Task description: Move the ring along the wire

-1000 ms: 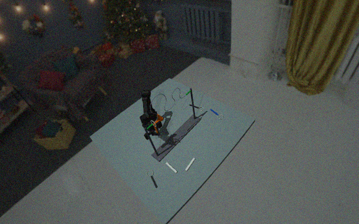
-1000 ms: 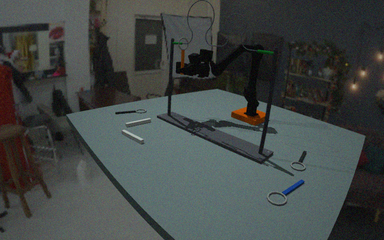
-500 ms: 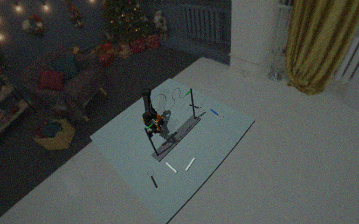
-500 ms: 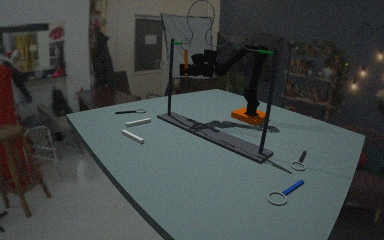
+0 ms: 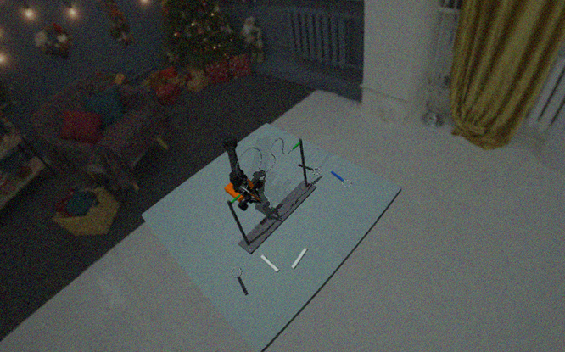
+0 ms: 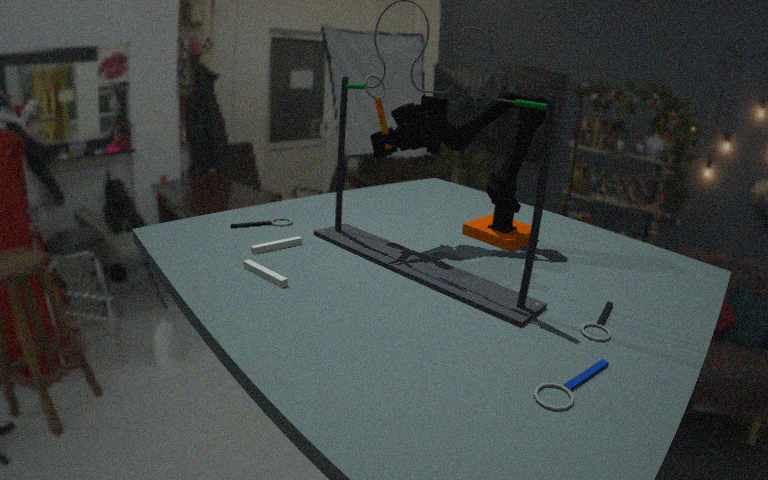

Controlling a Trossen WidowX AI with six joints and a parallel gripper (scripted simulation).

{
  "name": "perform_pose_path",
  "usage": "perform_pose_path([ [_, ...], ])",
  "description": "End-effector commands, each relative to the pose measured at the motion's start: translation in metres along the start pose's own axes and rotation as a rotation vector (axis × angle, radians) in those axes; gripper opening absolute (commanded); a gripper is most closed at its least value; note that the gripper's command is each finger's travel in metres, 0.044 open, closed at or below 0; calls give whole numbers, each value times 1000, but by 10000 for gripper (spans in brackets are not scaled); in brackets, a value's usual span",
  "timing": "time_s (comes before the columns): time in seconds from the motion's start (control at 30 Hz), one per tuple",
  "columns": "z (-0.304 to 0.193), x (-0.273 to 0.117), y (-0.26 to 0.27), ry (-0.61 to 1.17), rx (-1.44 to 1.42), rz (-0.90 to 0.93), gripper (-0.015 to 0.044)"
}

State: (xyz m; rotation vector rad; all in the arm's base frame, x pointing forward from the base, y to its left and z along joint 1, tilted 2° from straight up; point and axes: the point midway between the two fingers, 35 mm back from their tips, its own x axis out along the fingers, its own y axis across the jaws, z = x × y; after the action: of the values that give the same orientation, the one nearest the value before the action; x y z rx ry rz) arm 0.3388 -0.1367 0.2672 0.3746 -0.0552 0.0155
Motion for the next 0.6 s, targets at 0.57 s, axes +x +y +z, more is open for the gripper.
perform_pose_path([
  [0.57, 13, -25, 55, 187, 331, 31, -150],
])
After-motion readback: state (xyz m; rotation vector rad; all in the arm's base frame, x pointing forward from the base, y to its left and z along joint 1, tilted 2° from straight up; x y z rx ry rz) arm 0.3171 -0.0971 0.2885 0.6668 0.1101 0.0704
